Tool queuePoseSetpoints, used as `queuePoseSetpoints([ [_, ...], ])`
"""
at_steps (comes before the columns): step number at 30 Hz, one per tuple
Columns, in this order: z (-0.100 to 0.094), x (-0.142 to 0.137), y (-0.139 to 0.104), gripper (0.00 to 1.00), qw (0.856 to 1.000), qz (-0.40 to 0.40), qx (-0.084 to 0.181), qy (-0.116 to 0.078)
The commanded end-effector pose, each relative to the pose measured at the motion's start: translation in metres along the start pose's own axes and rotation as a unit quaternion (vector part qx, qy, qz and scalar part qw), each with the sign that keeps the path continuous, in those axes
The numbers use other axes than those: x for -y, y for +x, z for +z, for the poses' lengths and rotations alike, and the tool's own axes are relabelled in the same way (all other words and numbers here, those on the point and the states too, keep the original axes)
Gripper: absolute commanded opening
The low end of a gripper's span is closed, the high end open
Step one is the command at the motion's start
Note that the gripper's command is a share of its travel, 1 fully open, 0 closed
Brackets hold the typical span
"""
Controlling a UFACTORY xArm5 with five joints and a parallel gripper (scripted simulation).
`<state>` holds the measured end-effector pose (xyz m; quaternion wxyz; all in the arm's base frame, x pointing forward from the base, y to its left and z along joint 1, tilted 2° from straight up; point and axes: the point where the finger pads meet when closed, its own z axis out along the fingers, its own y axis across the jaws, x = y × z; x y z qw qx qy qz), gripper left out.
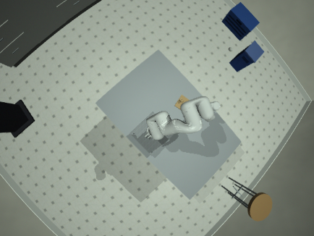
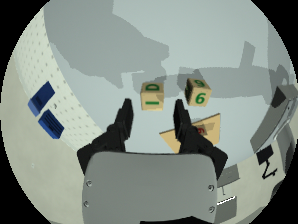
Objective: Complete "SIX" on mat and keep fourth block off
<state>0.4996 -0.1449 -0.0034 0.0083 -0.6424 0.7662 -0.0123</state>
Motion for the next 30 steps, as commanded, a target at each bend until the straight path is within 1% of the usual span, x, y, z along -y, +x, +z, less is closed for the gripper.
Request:
queuePoseSetpoints([
  [1, -0.001, 0.001, 0.000, 0.60, 1.000, 0.000, 0.000, 0.002],
  [12, 0.002, 0.002, 0.000, 0.60, 1.000, 0.000, 0.000, 0.002],
  [25, 0.026, 0.002, -0.001, 0.60, 1.000, 0.000, 0.000, 0.002],
  [30, 0.030, 0.002, -0.001, 0.60, 1.000, 0.000, 0.000, 0.002],
])
